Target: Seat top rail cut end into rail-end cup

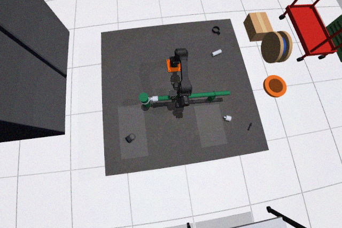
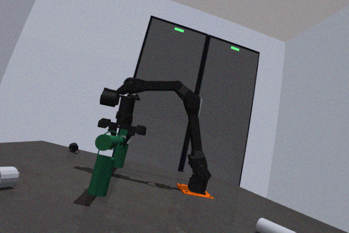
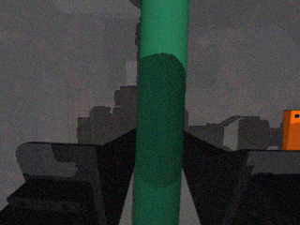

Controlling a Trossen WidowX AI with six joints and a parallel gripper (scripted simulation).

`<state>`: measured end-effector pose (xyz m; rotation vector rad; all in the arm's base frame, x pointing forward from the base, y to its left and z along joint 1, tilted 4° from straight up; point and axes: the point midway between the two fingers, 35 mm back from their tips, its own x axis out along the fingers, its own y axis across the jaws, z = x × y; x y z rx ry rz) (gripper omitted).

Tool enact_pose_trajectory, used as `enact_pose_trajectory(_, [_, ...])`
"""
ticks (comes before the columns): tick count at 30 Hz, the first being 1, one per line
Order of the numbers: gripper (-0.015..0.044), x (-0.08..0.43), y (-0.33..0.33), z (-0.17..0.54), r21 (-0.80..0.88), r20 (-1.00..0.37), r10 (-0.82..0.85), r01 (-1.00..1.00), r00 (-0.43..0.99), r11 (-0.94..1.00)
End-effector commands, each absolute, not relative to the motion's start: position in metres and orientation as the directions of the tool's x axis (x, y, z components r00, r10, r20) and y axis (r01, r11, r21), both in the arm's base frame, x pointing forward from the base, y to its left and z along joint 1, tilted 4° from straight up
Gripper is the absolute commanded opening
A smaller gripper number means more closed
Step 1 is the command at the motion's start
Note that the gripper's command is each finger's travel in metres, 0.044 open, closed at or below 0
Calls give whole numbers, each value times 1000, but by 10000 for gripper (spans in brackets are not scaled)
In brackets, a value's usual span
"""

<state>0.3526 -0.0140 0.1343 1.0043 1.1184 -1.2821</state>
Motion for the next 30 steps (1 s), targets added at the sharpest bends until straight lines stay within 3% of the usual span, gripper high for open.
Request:
enact_pose_trajectory(1, [0,353,-17,136,-42,-978,-205,998,-30,53])
enact_pose_trajectory(30, [0,353,-18,134,-45,-980,-197,998,-33,55])
